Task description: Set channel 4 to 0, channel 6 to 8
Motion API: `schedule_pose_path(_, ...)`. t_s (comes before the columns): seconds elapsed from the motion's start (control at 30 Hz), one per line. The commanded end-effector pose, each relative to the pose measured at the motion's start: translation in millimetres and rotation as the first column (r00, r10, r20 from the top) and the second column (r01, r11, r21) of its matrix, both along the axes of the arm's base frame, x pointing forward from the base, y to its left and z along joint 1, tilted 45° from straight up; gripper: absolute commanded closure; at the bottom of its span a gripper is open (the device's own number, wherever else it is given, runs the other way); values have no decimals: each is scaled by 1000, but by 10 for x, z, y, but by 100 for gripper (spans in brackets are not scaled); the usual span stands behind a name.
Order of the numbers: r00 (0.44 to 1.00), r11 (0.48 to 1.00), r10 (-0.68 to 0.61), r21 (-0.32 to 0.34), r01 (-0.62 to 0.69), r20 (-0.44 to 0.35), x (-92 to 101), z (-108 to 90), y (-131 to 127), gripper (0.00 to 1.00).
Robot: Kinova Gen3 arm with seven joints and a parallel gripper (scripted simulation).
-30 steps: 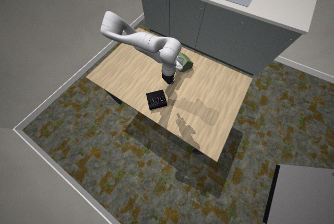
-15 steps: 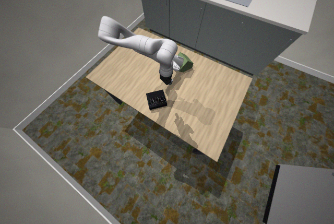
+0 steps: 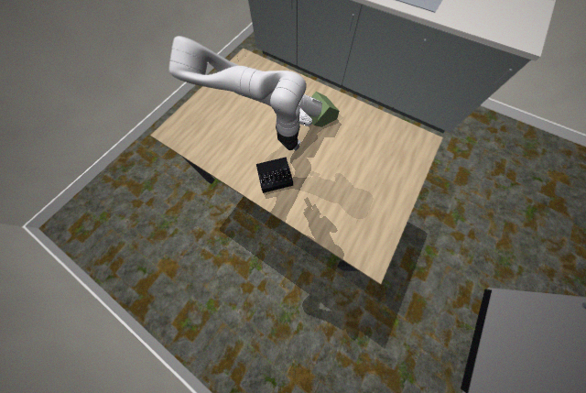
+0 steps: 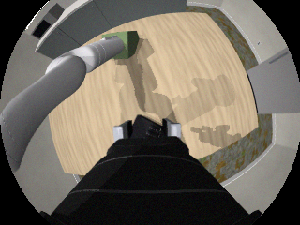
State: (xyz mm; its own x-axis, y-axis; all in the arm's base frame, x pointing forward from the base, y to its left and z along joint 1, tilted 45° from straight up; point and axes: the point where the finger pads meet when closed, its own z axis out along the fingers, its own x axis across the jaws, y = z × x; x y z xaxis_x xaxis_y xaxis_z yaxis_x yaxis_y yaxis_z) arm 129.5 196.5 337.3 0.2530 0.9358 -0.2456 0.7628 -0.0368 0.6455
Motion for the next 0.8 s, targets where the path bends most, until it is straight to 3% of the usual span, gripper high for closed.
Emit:
schedule_pose_path(0.0, 1000, 1000, 21, -6, -21, -3, 103, 20, -76, 0)
schedule_pose_path(0.33, 1000, 1000, 21, -6, -21, -3, 103, 20, -76, 0)
schedule_pose_path(0.37, 999, 999, 40, -13, -40, -4, 206, 33, -151, 0)
schedule_pose_path(0.7, 999, 999, 40, -13, -40, -4, 206, 33, -151, 0)
schedule_pose_path(0.77, 998, 998, 59, -20, -59, -6, 306, 41, -221, 0)
